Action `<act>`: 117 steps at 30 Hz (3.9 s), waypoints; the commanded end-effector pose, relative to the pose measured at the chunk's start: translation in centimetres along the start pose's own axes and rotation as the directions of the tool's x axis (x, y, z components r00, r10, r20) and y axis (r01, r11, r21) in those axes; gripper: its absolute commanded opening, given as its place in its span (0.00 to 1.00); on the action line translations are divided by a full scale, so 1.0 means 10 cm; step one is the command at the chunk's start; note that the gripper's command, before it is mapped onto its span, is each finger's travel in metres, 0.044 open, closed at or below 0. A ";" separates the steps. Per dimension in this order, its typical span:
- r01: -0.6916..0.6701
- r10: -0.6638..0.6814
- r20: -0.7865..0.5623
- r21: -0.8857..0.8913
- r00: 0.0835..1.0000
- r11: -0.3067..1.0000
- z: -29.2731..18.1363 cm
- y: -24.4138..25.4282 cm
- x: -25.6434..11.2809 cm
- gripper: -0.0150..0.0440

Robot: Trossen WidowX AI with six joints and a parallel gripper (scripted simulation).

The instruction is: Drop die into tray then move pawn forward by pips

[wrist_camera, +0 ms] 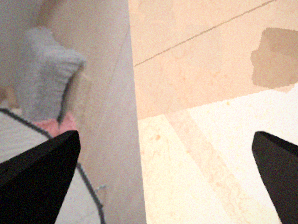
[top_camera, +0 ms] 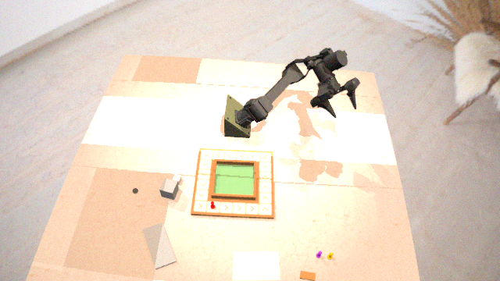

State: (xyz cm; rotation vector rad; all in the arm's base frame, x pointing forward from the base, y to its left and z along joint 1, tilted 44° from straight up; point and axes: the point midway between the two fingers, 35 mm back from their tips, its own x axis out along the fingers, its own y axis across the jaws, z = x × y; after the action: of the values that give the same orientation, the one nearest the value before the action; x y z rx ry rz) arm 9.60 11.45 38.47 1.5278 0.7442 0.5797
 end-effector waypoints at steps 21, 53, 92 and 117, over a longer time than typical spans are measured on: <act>0.284 -0.251 0.296 -0.074 0.922 0.956 1.99 -0.21 -0.07 0.72; 0.712 -0.747 -0.173 -0.227 0.642 0.665 4.05 -4.01 -1.18 0.72; 0.668 -0.729 -0.279 -0.292 0.625 0.684 3.87 -4.90 -0.97 0.72; 0.668 -0.729 -0.279 -0.292 0.625 0.685 3.82 -5.02 -0.87 0.34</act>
State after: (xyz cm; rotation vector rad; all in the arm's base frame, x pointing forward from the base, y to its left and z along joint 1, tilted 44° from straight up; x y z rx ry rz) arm 26.34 -19.94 -14.39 0.8397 1.4710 0.3139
